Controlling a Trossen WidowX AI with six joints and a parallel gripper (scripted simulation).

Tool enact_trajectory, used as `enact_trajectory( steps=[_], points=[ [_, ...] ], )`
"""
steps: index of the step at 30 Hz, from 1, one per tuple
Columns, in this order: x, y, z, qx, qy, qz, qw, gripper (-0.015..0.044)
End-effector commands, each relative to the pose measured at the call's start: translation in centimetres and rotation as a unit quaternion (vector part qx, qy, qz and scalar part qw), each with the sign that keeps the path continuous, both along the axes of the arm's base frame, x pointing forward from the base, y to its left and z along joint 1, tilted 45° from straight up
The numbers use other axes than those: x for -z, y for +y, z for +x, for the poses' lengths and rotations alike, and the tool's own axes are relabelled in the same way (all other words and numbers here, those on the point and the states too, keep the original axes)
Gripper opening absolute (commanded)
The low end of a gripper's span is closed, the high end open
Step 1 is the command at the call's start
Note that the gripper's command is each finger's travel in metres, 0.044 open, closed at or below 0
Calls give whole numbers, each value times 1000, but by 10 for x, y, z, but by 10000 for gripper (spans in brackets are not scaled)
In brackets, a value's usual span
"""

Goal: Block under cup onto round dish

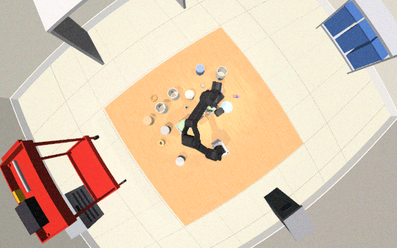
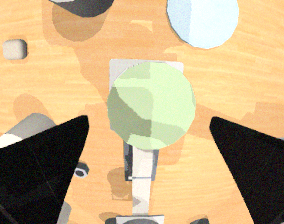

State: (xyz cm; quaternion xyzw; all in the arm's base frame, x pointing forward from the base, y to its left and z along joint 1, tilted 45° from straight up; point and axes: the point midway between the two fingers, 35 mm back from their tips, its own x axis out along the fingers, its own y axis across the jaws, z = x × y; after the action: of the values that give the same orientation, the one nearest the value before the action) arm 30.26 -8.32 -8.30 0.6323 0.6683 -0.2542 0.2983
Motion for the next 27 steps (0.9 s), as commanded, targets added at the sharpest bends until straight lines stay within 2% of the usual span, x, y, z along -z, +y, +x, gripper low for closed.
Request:
enact_trajectory(
  steps=[1, 27],
  points=[
    [5, 6, -1, 1, 3, 3, 1000, 440],
    [35, 36, -2, 1, 3, 4, 1000, 440]
  ],
)
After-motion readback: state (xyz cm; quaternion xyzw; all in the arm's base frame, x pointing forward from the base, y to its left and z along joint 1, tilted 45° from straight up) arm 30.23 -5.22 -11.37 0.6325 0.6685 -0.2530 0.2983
